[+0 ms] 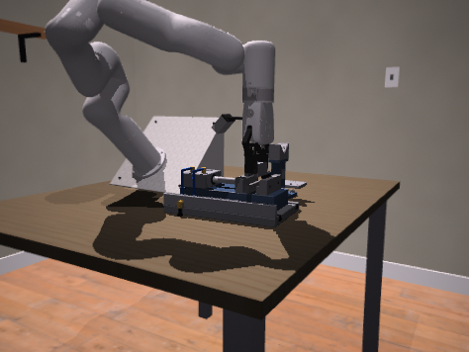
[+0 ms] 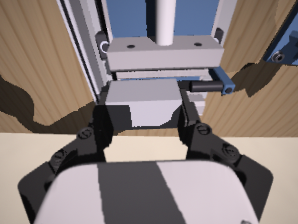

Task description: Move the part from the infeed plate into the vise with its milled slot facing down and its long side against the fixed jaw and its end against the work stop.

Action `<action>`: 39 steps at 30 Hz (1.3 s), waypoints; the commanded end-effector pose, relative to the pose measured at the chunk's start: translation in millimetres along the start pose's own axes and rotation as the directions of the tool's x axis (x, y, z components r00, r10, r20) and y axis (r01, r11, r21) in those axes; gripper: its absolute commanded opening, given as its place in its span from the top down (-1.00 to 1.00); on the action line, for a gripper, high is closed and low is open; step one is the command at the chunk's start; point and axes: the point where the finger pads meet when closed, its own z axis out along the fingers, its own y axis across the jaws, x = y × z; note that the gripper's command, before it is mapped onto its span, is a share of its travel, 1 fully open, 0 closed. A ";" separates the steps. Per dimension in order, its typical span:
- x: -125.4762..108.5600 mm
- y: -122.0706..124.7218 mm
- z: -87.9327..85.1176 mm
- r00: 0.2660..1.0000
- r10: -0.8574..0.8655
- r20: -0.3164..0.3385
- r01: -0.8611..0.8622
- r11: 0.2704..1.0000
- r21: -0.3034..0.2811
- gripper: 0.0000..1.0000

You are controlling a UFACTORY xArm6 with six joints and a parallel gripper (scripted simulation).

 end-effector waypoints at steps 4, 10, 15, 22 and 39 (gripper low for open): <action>-1.0 -0.3 -1.4 1.000 0.001 0.004 -0.001 1.000 0.000 1.00; -1.0 -0.3 -1.1 1.000 0.001 0.004 -0.001 1.000 0.000 1.00; -1.0 -0.3 -0.5 1.000 0.001 0.004 -0.001 1.000 0.000 1.00; -1.0 -0.3 0.8 1.000 0.001 0.004 -0.001 1.000 0.000 1.00; -1.1 -0.3 5.7 1.000 0.001 0.004 -0.001 1.000 0.000 1.00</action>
